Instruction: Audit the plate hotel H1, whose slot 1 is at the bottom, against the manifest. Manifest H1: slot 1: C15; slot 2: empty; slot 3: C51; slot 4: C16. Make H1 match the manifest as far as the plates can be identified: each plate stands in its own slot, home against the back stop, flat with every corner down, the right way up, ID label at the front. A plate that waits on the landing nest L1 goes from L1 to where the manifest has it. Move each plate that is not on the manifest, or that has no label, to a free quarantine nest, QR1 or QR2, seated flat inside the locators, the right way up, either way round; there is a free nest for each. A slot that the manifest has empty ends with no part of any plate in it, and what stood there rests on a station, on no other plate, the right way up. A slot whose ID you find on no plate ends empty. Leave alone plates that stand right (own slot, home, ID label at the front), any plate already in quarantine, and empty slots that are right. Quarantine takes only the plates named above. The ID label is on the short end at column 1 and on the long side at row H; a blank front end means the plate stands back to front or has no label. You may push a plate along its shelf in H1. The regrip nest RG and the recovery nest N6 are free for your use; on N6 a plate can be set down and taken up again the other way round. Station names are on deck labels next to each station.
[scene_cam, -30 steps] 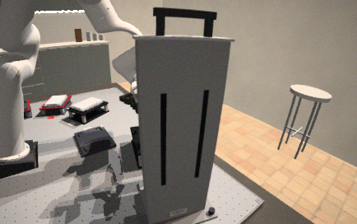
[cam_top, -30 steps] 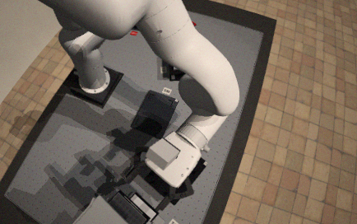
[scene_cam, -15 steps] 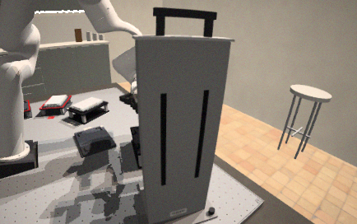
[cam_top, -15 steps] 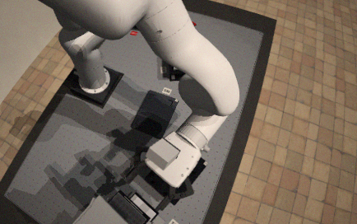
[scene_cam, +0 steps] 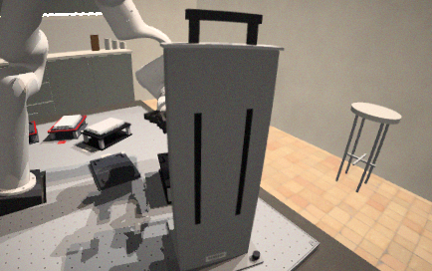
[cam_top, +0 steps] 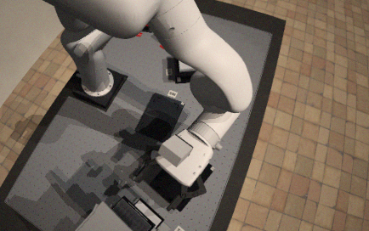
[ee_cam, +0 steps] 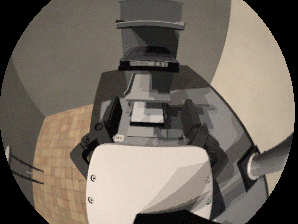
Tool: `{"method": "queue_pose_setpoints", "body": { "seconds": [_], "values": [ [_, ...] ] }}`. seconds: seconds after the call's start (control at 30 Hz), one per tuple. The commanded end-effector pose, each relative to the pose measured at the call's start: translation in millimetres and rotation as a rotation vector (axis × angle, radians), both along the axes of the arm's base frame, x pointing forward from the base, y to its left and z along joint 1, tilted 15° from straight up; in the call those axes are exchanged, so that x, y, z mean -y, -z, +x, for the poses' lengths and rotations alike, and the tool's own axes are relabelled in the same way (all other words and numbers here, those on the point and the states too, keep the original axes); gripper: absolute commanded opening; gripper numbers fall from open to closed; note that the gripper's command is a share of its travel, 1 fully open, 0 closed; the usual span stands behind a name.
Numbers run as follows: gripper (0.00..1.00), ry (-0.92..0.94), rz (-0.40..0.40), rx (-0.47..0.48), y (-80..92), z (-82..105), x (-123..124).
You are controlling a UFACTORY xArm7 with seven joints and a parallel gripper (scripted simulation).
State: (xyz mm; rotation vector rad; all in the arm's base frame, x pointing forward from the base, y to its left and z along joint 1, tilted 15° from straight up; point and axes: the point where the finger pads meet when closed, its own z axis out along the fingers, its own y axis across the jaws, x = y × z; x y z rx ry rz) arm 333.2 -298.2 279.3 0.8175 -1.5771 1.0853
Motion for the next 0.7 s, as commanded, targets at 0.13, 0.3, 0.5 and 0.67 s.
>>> {"method": "queue_pose_setpoints", "body": {
  "seconds": [0.13, 0.3, 0.5, 0.67],
  "values": [
    [1.0, 0.002, -0.002, 0.003, -2.3, 3.9, -9],
    [1.0, 0.002, -0.002, 0.003, 8.0, 6.6, -9],
    [1.0, 0.002, -0.002, 0.003, 23.5, 10.8, -9],
    [1.0, 0.002, -0.002, 0.003, 31.2, 12.9, -9]
  ]
}}
